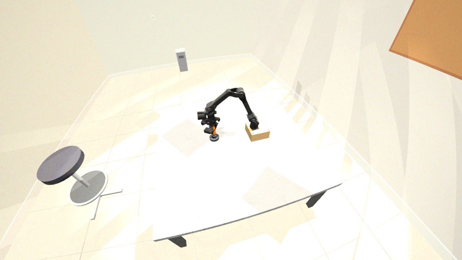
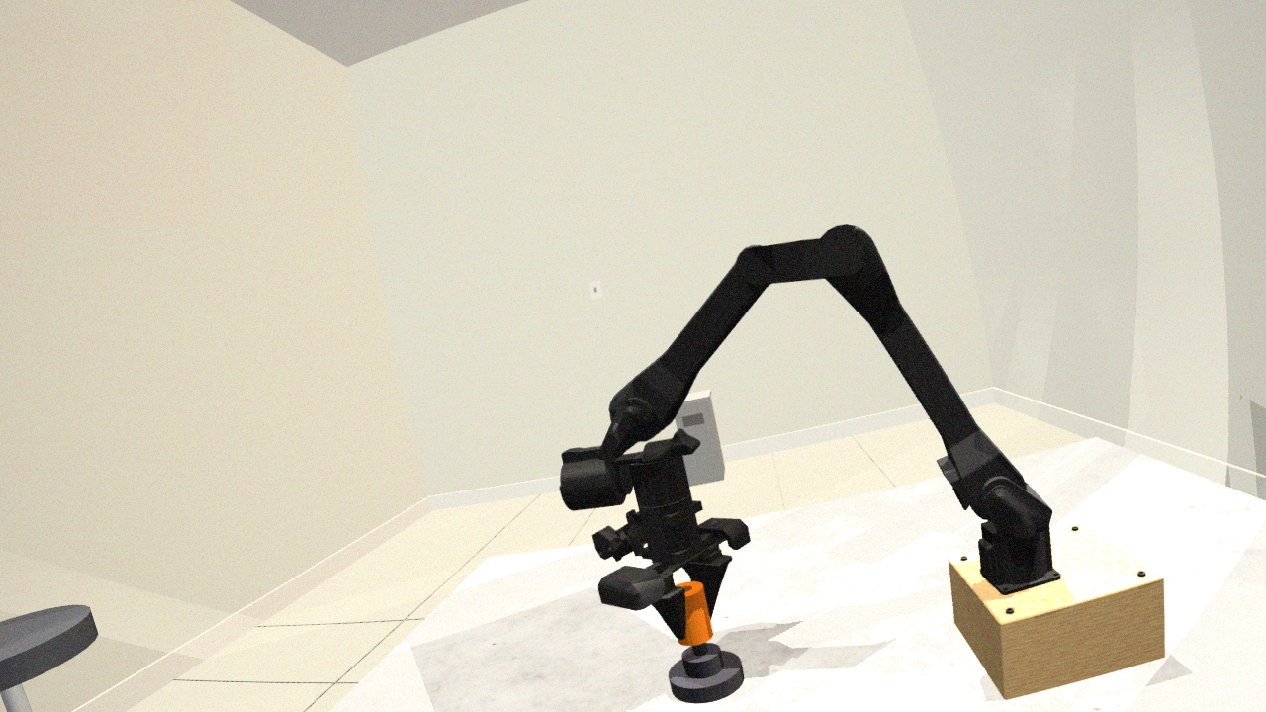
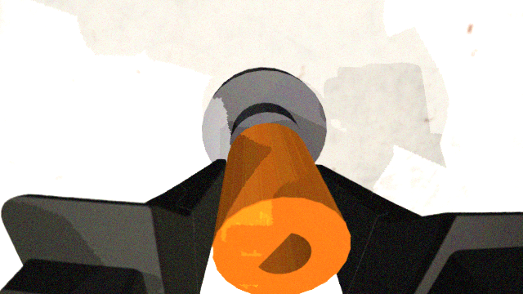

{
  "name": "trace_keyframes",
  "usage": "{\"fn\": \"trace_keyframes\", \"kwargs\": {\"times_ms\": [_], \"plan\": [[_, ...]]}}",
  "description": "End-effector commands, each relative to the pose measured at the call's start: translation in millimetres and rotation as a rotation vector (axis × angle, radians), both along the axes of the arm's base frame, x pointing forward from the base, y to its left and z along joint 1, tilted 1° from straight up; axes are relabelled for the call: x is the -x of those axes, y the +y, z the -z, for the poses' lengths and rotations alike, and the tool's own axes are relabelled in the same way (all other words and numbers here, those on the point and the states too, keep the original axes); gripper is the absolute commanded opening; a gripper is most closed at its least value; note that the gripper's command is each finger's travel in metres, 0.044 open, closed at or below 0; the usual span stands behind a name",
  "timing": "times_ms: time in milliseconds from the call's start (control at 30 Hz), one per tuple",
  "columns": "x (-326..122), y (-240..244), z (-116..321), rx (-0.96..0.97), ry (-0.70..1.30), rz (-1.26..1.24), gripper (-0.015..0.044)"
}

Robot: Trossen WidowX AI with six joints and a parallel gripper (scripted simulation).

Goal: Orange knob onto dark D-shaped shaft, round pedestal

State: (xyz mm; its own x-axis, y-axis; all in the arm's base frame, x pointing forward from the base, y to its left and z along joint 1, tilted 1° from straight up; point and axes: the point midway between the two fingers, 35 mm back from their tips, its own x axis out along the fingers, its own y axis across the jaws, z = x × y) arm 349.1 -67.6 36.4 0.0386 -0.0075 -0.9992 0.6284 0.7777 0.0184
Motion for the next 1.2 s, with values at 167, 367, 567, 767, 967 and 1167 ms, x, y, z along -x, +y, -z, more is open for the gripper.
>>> {"fn": "trace_keyframes", "kwargs": {"times_ms": [167,367,567,767,967,1167], "plan": [[0.8,-0.1,0.1,-0.004,-0.005,0.112,0.0000],[2.9,0.5,2.2,-0.004,-0.005,0.112,0.0000],[1.6,0.4,2.7,-0.004,-0.005,0.112,0.0000],[0.0,0.2,2.6,-0.004,-0.005,0.112,0.0000],[-0.6,0.1,2.6,-0.004,-0.005,0.112,0.0000],[-2.4,-0.3,-1.4,-0.004,-0.005,0.112,0.0000]]}}
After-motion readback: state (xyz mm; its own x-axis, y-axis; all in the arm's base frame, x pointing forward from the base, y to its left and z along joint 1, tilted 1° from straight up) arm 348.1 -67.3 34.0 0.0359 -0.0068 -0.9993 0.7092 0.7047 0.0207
